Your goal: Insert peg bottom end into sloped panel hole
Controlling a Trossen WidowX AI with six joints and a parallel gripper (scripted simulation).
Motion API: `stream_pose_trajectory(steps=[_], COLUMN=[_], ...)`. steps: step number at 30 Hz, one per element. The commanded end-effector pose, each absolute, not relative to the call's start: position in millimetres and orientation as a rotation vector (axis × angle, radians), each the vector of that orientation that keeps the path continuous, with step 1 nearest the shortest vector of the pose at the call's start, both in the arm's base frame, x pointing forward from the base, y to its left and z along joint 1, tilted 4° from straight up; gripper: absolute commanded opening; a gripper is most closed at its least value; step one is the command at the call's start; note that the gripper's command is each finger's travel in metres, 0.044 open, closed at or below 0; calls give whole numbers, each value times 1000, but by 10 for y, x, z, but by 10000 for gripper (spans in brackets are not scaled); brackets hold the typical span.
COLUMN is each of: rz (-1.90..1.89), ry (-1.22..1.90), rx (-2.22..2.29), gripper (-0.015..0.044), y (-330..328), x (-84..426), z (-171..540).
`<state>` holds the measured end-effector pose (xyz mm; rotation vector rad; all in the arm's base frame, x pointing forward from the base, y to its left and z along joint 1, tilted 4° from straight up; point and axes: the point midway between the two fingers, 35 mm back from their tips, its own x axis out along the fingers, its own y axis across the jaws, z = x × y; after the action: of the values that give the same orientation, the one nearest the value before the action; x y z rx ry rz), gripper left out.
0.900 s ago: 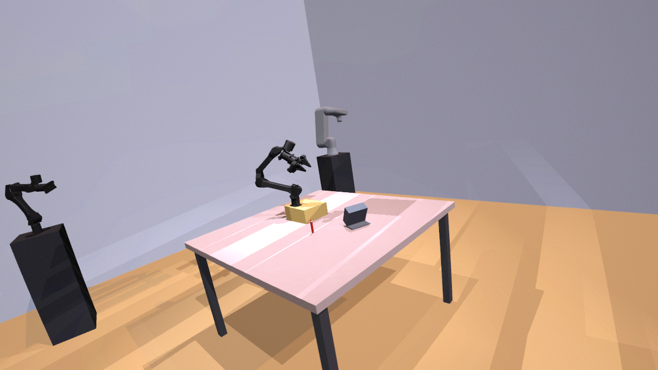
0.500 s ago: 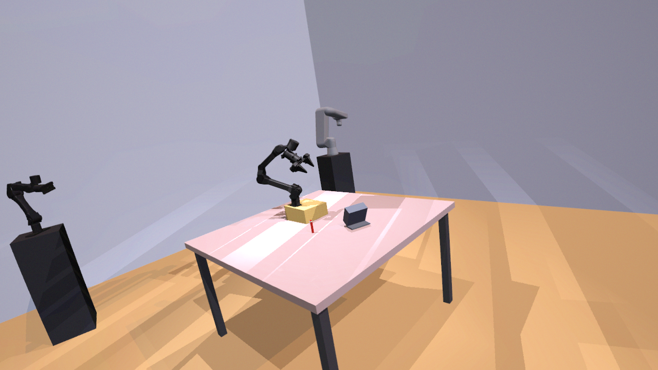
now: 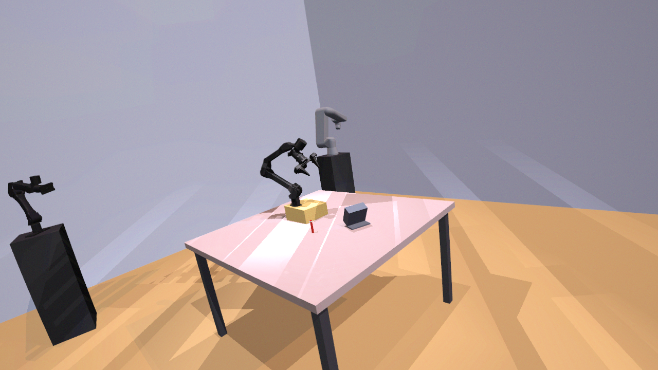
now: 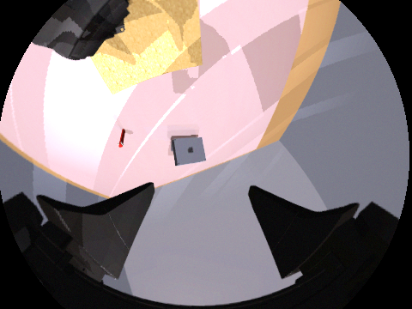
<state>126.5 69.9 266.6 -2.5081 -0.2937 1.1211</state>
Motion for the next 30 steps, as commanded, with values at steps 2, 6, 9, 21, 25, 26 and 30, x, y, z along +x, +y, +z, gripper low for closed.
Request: stream_pose_trajectory(steps=[2, 6, 9, 21, 25, 26, 30], rz=[1140, 1141, 1140, 1120, 1103, 1098, 1075], ry=[-158, -60, -18, 257, 348, 370, 456], rx=[-2408, -2350, -2323, -2076, -1982, -1958, -1863], gripper=[440, 440, 440, 440, 440, 440, 440], y=[719, 715, 711, 673, 647, 639, 604], x=[1406, 1526, 1579, 1888, 1992, 2017, 2116], z=[2630, 2590, 2570, 2432, 2376, 2361, 2301])
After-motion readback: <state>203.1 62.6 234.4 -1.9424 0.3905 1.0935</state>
